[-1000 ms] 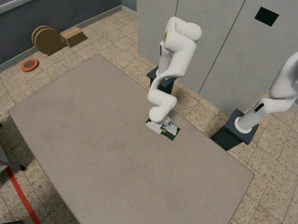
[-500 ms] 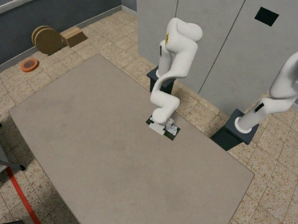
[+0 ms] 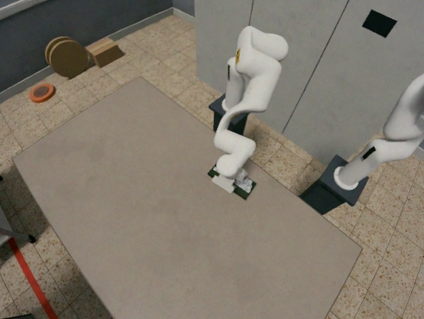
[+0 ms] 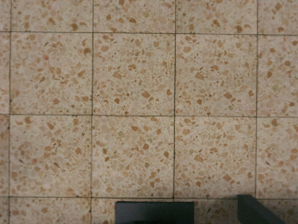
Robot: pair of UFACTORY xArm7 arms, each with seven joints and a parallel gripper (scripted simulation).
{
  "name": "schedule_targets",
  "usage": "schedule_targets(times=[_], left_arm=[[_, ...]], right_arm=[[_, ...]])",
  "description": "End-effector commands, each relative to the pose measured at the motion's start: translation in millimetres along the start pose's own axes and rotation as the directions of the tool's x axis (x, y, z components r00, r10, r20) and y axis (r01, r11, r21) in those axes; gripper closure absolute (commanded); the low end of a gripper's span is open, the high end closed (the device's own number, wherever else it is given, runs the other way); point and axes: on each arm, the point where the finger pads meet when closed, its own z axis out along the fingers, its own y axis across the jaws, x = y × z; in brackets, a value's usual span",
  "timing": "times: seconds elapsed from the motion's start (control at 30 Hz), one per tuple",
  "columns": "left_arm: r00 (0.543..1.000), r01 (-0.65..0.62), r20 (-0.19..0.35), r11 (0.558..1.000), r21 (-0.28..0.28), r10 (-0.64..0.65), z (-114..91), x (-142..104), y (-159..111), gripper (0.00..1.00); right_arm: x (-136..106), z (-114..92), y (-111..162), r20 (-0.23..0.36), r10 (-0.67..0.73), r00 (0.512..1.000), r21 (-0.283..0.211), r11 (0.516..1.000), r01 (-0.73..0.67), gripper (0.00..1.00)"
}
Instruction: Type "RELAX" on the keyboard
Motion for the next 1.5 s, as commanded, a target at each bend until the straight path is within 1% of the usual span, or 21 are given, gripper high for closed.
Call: schedule_targets(times=[0.0, 1.1, 1.47], left_arm=[[1.000, 0.000, -0.005, 1.000, -0.001, 0.000, -1.8, 1.2, 0.1, 0.00], [1.000, 0.000, -0.005, 1.000, -0.001, 0.000, -1.8, 1.2, 0.1, 0.00], [1.000, 0.000, -0.005, 1.000, -0.001, 0.000, -1.8, 1.2, 0.1, 0.00]], right_arm=[[0.9, -1.6, -0.7, -0.004, -0.001, 1.000, 0.002, 1.000, 0.001, 1.00], [2.4, 1.5, -0.7, -0.004, -0.001, 1.000, 0.002, 1.000, 0.001, 1.00], [-2.1, -8.1, -0.6, -0.004, -0.001, 1.000, 0.002, 1.000, 0.001, 1.00]])
